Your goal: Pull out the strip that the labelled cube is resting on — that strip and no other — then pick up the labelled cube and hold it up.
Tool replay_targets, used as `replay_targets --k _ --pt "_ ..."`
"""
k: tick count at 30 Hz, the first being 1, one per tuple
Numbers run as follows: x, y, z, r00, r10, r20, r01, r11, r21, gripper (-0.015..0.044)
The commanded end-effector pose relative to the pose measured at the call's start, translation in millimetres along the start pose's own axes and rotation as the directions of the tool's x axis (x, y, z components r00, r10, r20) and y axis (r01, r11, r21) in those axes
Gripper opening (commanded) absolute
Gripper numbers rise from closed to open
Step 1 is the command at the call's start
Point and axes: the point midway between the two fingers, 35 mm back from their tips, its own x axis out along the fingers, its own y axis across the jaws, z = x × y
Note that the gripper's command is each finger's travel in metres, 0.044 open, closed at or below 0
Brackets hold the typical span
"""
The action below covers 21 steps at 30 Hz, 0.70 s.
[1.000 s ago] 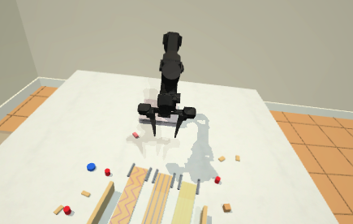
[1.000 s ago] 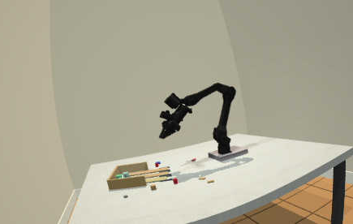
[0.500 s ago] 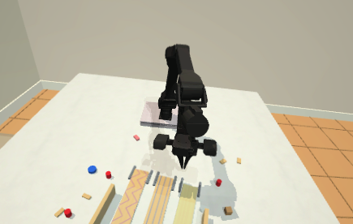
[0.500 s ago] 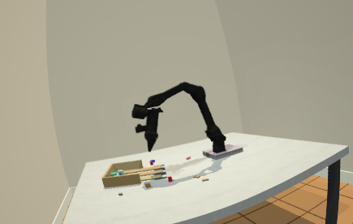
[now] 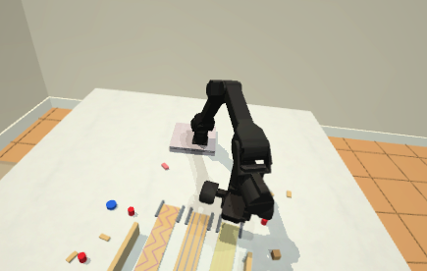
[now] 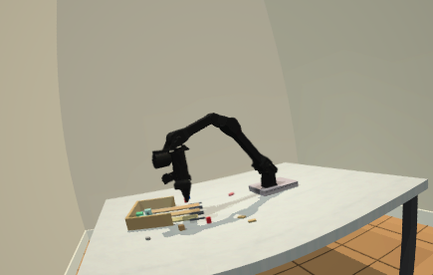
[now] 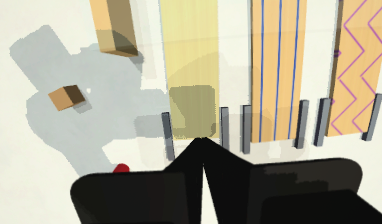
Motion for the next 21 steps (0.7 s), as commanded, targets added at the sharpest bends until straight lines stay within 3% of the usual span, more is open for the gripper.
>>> replay_targets --k 1,21 --pt "5.1 2.3 2.6 1.000 0.003 0.002 -0.003 1.000 0.007 0.0000" --pt "38.0 3.8 2.0 1.000 0.003 0.002 -0.003 1.000 0.007 0.0000"
